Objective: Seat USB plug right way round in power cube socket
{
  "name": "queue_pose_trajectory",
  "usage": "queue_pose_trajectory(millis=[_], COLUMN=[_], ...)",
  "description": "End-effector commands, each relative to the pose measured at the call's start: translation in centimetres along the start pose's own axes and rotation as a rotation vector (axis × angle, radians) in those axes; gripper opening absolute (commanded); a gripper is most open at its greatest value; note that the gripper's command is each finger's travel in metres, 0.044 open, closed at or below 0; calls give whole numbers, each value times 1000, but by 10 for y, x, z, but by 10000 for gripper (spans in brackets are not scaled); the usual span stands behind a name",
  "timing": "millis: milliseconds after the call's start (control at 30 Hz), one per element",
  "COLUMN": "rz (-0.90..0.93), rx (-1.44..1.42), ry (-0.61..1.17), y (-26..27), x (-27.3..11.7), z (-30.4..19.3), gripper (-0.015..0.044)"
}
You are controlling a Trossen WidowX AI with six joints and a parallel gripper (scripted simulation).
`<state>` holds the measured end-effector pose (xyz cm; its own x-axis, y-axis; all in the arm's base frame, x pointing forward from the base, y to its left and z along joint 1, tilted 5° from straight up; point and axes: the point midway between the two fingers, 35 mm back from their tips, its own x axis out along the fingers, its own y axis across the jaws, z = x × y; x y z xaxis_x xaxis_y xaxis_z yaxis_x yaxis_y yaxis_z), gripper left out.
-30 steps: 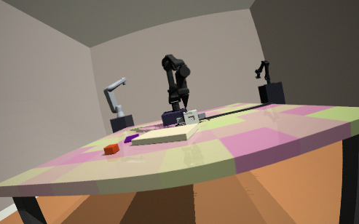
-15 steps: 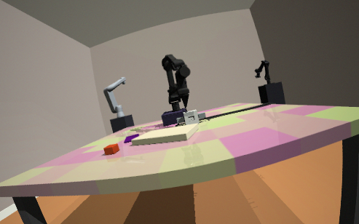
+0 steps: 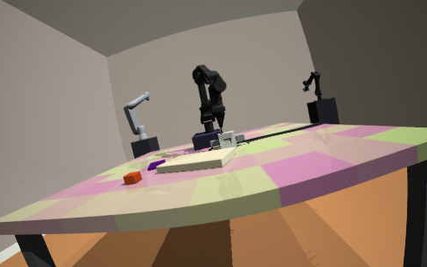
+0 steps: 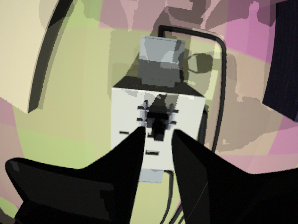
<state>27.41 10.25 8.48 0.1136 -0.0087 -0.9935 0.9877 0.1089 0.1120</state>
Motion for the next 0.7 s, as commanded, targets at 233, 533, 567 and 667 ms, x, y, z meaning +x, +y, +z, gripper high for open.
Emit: queue_pose_trajectory(millis=[233,533,567,667], rz=[1,0,0,0], rx=[0,0,0,0], ry=[0,0,0,0], y=[0,0,0,0], x=[0,-8,-9,-12], z=[0,0,0,1], gripper=[95,95,95,95])
